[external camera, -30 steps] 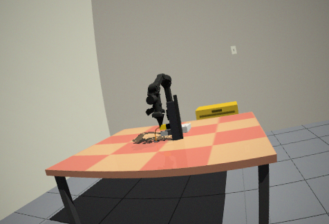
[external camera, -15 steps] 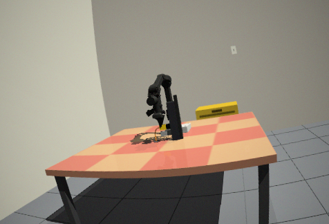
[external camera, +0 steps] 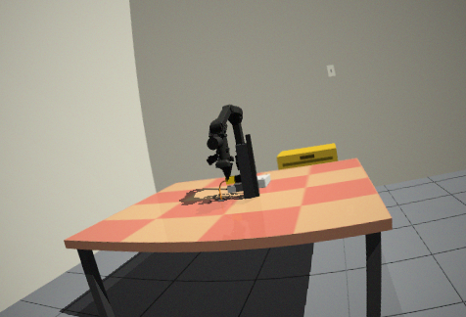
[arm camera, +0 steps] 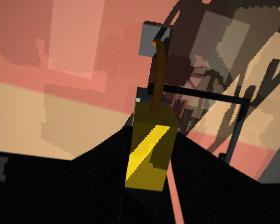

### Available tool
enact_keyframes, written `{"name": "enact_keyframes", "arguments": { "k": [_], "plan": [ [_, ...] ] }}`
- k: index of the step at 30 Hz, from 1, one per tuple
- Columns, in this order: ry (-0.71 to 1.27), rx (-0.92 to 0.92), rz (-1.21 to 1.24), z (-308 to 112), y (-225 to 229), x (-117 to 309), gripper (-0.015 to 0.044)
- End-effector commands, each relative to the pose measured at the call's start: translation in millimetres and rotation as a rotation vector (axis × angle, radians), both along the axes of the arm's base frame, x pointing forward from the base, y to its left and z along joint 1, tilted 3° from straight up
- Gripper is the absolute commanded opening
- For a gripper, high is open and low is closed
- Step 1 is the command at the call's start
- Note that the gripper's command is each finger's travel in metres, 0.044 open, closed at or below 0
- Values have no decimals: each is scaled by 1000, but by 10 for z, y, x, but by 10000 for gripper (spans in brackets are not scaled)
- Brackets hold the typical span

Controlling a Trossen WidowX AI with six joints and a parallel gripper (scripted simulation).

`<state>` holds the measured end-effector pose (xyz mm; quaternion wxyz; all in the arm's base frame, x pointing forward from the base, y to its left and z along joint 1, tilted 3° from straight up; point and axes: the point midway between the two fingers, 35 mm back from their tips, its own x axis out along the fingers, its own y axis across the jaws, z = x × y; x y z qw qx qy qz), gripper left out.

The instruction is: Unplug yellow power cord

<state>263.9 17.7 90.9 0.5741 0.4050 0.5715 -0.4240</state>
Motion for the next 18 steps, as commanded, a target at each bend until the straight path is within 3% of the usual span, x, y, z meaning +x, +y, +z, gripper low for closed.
{"name": "enact_keyframes", "arguments": {
  "k": [1, 18],
  "plan": [
    [-3, -11, -4, 9, -101, 40, 0],
    [-4, -13, -6, 25, -359, 124, 0]
  ]
}}
